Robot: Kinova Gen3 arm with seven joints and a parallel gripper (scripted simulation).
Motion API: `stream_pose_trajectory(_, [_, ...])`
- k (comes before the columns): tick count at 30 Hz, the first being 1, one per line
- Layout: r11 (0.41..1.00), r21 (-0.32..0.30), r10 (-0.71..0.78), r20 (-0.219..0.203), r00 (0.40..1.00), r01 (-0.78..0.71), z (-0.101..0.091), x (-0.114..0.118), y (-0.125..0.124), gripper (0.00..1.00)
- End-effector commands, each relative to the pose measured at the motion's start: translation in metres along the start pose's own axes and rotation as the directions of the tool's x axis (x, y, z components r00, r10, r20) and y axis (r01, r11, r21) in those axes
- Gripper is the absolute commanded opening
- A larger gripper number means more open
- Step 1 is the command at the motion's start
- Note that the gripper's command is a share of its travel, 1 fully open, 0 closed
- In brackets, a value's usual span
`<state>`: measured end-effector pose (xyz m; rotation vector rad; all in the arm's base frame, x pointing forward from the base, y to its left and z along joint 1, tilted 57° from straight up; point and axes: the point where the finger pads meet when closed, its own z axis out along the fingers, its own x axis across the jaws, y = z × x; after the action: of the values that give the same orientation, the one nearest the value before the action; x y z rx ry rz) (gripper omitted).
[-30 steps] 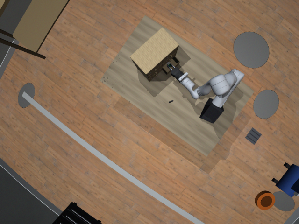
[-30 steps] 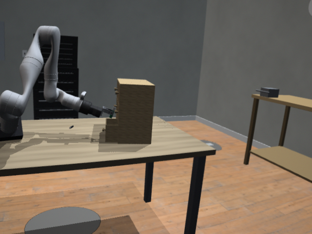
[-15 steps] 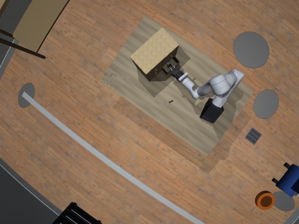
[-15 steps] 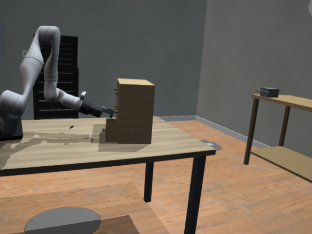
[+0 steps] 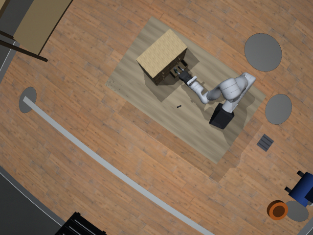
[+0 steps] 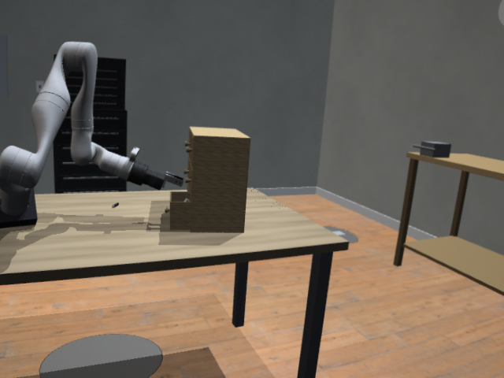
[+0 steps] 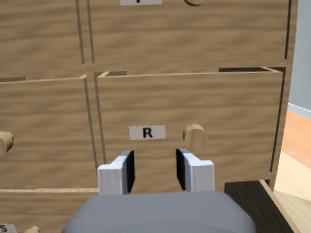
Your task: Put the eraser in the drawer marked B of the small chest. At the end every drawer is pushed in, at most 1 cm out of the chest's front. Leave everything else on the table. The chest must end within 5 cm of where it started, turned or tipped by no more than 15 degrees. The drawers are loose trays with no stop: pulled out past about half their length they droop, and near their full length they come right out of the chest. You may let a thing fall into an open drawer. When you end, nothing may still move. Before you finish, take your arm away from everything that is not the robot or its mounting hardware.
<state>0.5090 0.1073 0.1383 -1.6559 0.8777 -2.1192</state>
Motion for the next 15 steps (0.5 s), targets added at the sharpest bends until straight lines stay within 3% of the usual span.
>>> stream_pose_trajectory(1, [1.000,-0.002,-0.003,0.002,1.000,0.003,0.0004,-0.0016,0.0010,0.75])
stream_pose_trajectory(2, [1.000,-0.002,-0.003,0.002,1.000,0.003,0.0004,-0.0016,0.0010,0.75])
stream_pose_trajectory(3, [1.000,-0.002,-0.003,0.002,1.000,0.003,0.0004,-0.0016,0.0010,1.00])
stream_pose_trajectory(15, [1.000,-0.002,-0.003,0.002,1.000,0.003,0.0004,-0.0016,0.0010,1.00])
